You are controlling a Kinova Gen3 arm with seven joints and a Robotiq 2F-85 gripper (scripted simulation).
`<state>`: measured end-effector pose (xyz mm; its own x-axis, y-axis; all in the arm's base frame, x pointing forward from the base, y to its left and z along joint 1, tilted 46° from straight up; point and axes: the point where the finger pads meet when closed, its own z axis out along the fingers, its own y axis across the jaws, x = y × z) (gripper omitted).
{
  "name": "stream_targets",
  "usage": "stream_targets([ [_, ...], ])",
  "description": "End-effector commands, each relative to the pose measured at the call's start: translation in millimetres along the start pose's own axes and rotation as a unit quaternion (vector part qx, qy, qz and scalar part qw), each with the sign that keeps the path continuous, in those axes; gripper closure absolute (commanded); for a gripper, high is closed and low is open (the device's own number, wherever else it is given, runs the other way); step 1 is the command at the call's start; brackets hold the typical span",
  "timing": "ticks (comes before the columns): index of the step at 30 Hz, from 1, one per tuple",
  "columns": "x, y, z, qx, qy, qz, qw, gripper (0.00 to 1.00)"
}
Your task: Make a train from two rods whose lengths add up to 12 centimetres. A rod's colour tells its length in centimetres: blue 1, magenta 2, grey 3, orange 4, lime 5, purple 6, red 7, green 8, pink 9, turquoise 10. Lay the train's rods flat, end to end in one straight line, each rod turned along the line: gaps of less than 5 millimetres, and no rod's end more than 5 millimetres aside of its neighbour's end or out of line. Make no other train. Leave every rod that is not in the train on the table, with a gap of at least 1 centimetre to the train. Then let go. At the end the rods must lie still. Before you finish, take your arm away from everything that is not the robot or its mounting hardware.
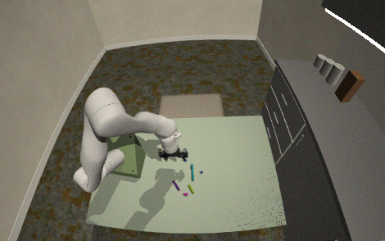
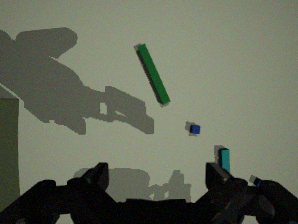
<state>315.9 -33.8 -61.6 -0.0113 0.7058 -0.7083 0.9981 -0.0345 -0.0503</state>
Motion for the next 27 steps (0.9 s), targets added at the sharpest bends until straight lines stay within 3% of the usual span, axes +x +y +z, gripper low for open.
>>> stream_targets([
  [1,-1.2,-0.3,0.9,0.001,-0.003,-0.007,1.0,0.0],
  [20,-2.5,-0.1,0.7,0.002,-0.003,-0.017,1.0,0.0],
  [27,-7.7,1.1,-0.3,0.006,-0.001,-0.053,0.999,0.0],
])
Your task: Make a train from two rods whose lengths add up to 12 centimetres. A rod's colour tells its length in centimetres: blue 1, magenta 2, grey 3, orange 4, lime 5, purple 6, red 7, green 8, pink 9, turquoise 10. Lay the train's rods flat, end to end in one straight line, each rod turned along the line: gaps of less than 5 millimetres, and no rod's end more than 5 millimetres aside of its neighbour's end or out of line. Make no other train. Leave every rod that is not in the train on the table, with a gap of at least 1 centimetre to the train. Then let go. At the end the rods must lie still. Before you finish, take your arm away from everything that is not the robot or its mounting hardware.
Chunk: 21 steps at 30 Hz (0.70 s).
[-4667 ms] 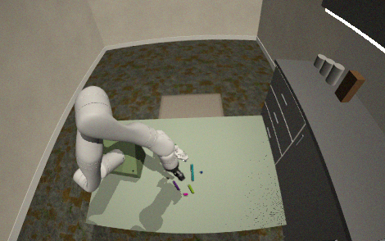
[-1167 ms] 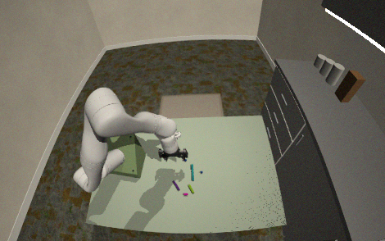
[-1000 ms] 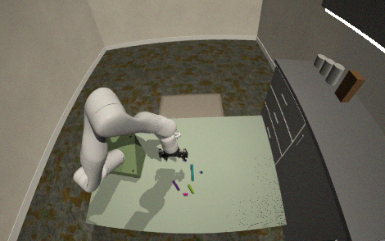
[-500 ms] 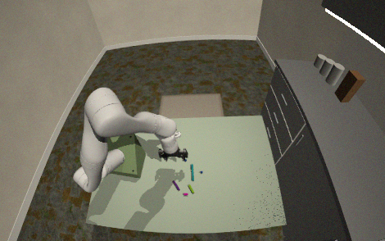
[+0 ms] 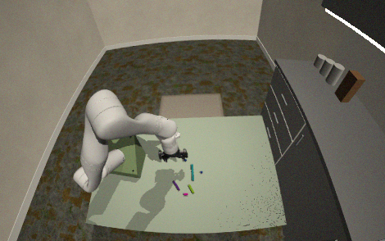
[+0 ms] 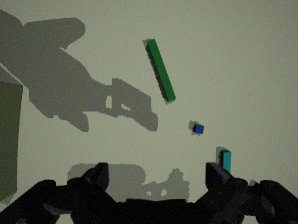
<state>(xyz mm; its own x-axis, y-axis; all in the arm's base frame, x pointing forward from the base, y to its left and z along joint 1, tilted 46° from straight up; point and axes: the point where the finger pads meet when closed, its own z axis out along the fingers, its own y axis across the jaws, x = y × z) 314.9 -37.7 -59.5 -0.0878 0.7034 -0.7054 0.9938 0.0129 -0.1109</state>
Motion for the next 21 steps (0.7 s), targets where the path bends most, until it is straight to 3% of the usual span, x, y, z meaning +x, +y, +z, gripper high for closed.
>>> stream_targets([
  [1,-4.8,2.2,-2.2,0.002,0.003,-0.023,1.0,0.0],
  [12,-21.0,5.5,-4.7,0.009,0.009,-0.127,0.992,0.0],
  [21,-47.7,11.8,-7.1,0.013,0.016,-0.273,0.962,0.0],
])
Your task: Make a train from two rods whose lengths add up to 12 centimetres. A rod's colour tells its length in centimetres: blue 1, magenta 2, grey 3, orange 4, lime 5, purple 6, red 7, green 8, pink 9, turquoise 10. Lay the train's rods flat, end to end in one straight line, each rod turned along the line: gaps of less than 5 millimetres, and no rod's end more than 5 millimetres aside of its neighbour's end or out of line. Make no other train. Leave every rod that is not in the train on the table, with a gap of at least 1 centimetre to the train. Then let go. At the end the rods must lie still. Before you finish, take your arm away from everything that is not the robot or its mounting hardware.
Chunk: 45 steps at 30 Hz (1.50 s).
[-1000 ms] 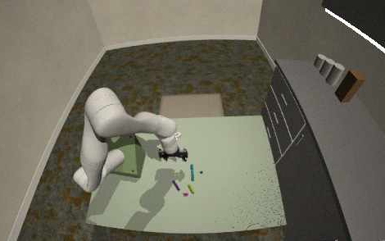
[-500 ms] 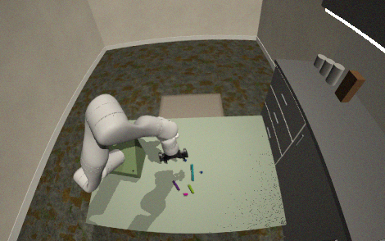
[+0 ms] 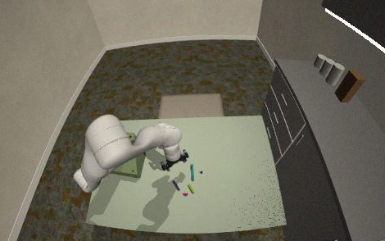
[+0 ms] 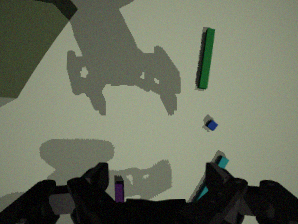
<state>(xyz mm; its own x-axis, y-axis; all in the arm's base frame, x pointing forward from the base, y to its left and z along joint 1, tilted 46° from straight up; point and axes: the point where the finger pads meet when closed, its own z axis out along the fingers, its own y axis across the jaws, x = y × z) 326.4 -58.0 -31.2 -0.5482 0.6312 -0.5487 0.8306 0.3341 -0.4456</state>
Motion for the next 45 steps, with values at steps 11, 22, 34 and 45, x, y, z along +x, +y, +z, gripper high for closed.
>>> stream_targets([
  [11,-47.8,-11.2,-3.7,0.0,0.007,-0.194,0.981,0.0],
  [22,-90.1,-23.0,-3.9,-0.002,0.002,-0.352,0.936,0.0],
  [34,-128.5,-34.1,-5.0,0.004,-0.014,-0.466,0.885,0.0],
  [45,-139.8,-36.9,-6.6,0.005,-0.019,-0.505,0.863,0.0],
])
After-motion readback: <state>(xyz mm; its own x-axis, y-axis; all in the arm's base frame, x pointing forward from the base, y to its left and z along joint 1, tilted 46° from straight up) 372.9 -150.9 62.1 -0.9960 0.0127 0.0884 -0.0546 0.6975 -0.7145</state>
